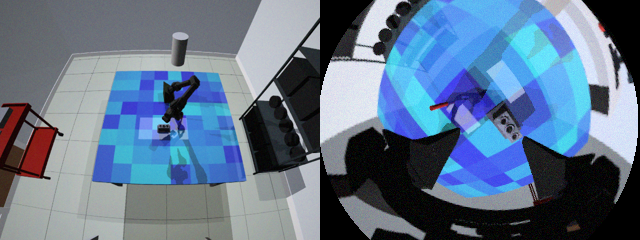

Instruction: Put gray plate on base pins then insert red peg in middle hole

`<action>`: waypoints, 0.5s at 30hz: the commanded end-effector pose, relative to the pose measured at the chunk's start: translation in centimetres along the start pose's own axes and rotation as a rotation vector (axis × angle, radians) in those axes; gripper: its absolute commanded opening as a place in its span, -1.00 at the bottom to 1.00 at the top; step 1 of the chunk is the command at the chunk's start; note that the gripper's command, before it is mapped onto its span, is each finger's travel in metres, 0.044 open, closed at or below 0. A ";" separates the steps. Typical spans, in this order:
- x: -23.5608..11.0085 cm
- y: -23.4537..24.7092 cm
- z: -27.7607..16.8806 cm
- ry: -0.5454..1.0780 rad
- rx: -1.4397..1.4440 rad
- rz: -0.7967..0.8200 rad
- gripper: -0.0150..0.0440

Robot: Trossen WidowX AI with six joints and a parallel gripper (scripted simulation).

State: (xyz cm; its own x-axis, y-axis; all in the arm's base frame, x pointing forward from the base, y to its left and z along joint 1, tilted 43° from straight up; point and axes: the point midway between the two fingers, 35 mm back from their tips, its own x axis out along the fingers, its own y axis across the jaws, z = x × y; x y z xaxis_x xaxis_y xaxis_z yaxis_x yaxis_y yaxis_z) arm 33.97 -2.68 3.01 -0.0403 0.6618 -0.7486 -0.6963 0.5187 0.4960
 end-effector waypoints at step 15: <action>0.5 11.2 1.5 -0.001 1.308 0.011 1.00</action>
State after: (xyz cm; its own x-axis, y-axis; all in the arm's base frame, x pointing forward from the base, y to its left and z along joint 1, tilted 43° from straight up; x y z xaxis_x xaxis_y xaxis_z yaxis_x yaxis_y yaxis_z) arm 31.45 0.66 6.26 -0.0398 0.6572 -0.7526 -0.1712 0.7376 0.6532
